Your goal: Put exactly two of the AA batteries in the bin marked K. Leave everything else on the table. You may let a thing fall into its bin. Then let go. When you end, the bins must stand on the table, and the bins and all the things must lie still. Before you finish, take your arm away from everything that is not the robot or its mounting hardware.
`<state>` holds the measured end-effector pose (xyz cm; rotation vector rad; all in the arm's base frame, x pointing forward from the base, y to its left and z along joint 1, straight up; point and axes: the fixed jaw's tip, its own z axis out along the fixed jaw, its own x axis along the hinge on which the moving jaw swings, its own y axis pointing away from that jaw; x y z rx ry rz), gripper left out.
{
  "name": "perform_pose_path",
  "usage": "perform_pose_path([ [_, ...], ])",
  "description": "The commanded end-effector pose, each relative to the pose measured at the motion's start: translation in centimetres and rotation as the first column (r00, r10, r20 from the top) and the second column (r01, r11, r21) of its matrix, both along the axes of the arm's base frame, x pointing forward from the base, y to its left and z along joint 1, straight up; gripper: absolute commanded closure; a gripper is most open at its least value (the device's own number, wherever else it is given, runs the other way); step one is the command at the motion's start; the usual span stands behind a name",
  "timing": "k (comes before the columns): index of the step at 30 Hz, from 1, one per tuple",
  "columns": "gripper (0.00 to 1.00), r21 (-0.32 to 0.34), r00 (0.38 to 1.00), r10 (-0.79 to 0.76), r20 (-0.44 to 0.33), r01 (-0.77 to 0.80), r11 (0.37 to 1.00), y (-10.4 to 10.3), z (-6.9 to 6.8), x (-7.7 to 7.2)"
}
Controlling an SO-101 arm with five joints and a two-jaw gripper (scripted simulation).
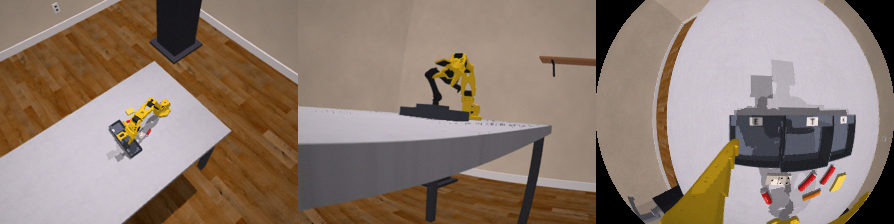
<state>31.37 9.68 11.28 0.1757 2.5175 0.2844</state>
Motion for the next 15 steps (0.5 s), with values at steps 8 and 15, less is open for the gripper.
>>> perform_pose_path([
  [8,0.10,-0.009,0.999,-0.048,0.020,0.048,0.999,-2.3,1.5,-0.2],
  [15,0.39,-0.115,0.957,-0.187,-0.220,0.165,0.980,-9.4,-1.8,-3.5],
])
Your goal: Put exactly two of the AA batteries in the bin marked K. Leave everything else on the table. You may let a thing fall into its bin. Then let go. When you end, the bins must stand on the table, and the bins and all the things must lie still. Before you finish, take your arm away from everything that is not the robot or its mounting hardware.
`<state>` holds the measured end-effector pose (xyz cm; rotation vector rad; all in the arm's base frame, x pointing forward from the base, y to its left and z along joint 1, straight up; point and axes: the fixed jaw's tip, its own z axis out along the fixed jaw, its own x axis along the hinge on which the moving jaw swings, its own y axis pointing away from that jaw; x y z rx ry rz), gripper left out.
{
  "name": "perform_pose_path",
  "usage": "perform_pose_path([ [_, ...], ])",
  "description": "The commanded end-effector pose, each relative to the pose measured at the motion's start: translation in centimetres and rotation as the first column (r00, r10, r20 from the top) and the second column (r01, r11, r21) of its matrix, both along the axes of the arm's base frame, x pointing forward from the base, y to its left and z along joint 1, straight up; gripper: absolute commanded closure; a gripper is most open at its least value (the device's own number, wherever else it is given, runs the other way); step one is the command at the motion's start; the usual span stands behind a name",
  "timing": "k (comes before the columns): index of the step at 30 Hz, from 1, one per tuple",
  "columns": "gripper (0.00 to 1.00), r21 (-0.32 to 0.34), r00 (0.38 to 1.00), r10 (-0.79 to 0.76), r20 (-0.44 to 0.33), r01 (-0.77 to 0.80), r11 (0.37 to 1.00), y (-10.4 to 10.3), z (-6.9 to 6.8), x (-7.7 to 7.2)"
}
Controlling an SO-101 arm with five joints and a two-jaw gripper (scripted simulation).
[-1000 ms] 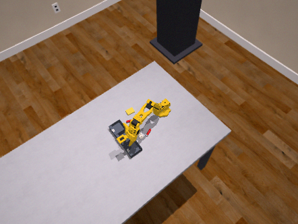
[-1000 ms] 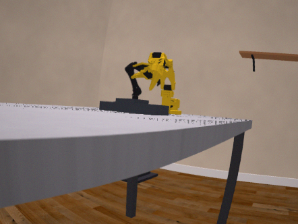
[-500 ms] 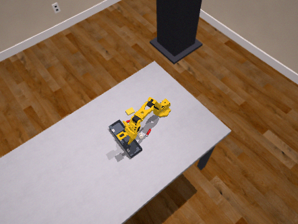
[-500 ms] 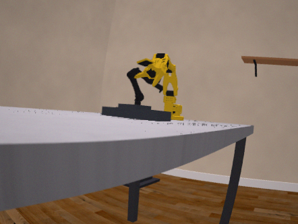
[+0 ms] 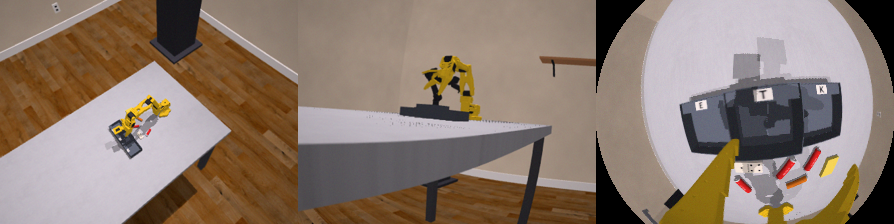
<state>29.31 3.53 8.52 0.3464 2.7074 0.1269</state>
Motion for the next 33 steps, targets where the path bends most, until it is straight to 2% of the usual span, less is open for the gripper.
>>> perform_pose_path([
  [1,0.39,-0.026,0.998,-0.053,-0.020,0.053,0.998,-3.2,0.9,-1.4],
  [2,0.39,-0.026,0.998,-0.053,-0.020,0.053,0.998,-3.2,0.9,-1.4],
  [5,0.54,-0.044,0.983,-0.114,-0.144,0.109,0.993,-6.0,-0.3,-3.8],
  [8,0.66,-0.049,0.955,-0.161,-0.249,0.154,0.987,-7.9,-1.2,-6.0],
  [13,0.77,-0.045,0.918,-0.198,-0.343,0.194,0.980,-9.3,-1.9,-8.3],
  [33,0.79,-0.044,0.912,-0.202,-0.356,0.200,0.979,-9.5,-2.0,-8.6],
])
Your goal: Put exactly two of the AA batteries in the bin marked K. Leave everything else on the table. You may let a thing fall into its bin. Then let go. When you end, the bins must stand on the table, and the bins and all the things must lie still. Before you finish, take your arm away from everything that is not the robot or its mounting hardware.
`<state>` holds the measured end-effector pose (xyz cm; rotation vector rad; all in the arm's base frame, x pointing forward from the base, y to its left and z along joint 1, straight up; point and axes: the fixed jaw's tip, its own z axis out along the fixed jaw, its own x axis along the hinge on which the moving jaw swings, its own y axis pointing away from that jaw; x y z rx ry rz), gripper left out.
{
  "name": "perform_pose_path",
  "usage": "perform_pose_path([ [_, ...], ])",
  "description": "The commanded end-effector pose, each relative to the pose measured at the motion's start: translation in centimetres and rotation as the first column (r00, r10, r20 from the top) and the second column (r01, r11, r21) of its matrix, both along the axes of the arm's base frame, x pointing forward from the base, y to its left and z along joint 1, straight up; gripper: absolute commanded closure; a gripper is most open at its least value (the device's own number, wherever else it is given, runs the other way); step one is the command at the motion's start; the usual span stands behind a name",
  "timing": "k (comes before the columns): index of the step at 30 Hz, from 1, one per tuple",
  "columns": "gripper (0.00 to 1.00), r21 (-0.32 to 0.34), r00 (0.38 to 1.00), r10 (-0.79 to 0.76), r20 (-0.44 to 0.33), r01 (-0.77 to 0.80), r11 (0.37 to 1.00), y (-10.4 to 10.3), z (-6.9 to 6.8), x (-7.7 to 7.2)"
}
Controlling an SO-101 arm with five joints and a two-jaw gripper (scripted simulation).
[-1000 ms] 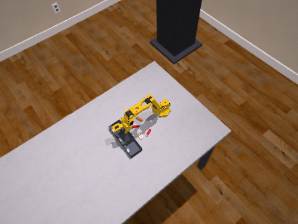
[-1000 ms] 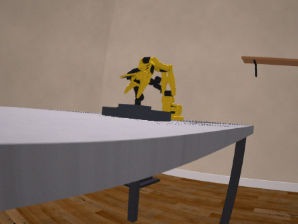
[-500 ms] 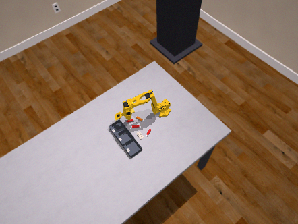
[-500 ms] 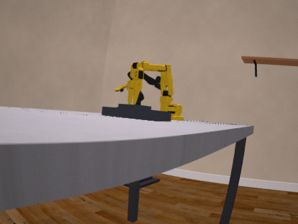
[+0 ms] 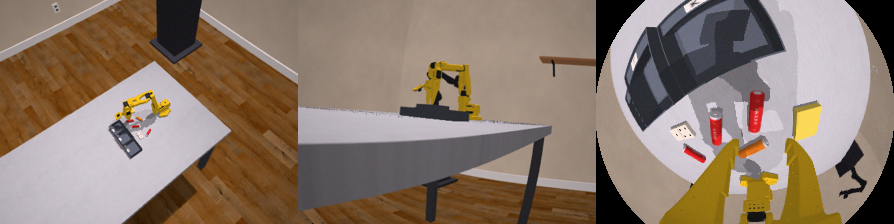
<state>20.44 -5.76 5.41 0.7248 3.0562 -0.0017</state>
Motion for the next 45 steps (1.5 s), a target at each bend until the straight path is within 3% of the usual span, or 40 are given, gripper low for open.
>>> perform_pose_path([
  [1,0.79,-0.016,0.999,0.004,0.051,-0.004,1.000,-0.2,1.1,0.2],
  [4,0.79,-0.015,0.999,0.012,0.046,-0.012,1.000,-0.3,1.4,-0.4],
  [27,0.79,-0.015,0.999,0.012,0.046,-0.012,1.000,-0.3,1.2,-0.3],
  [37,0.79,-0.015,0.999,0.012,0.046,-0.012,1.000,-0.4,0.3,-0.2],
  [45,0.79,-0.015,0.999,0.012,0.046,-0.012,1.000,-0.4,-1.2,0.0],
])
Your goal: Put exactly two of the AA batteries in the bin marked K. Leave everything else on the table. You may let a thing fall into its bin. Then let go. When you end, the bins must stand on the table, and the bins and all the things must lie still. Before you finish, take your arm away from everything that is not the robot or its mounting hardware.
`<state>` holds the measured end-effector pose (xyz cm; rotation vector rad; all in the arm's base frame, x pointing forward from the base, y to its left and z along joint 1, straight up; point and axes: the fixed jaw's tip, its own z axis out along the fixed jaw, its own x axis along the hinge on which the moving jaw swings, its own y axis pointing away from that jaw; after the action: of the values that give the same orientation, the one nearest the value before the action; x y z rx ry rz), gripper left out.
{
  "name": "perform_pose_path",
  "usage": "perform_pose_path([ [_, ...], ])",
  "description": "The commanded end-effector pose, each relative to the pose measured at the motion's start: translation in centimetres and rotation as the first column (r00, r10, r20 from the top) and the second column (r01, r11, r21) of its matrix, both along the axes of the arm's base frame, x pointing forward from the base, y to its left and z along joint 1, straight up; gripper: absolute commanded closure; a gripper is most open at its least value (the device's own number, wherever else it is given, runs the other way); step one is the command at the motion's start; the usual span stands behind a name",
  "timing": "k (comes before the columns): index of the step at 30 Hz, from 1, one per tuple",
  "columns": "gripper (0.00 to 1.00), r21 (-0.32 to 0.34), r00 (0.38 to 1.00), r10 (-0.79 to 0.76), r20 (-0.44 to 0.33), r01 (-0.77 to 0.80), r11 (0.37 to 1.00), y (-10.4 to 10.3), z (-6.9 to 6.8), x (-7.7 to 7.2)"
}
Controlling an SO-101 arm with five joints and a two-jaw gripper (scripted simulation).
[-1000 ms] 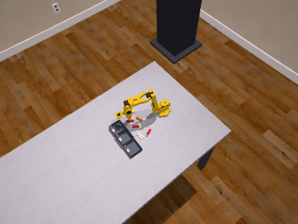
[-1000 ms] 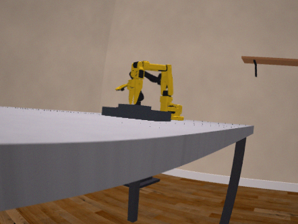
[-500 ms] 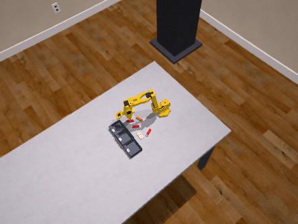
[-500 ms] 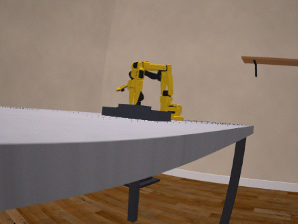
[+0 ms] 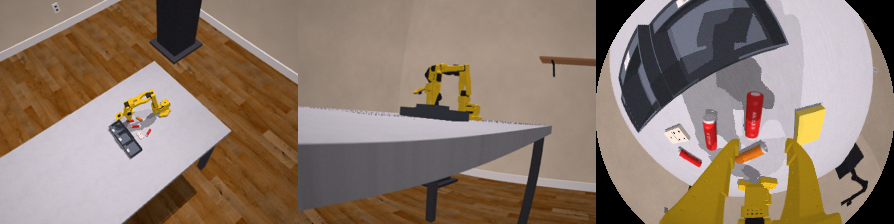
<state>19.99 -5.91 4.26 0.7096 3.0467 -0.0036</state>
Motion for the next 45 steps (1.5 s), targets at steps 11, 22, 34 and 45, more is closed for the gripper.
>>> perform_pose_path([
  [11,0.79,-0.011,0.999,0.004,0.034,-0.004,1.000,-0.3,-1.7,0.4],
  [22,0.79,-0.011,0.999,0.004,0.034,-0.004,1.000,-0.3,-2.5,0.3],
  [34,0.79,0.000,1.000,0.004,0.004,-0.004,1.000,-0.2,-3.3,0.1],
  [45,0.79,0.000,1.000,0.004,0.004,-0.004,1.000,-0.2,-3.3,0.1],
])
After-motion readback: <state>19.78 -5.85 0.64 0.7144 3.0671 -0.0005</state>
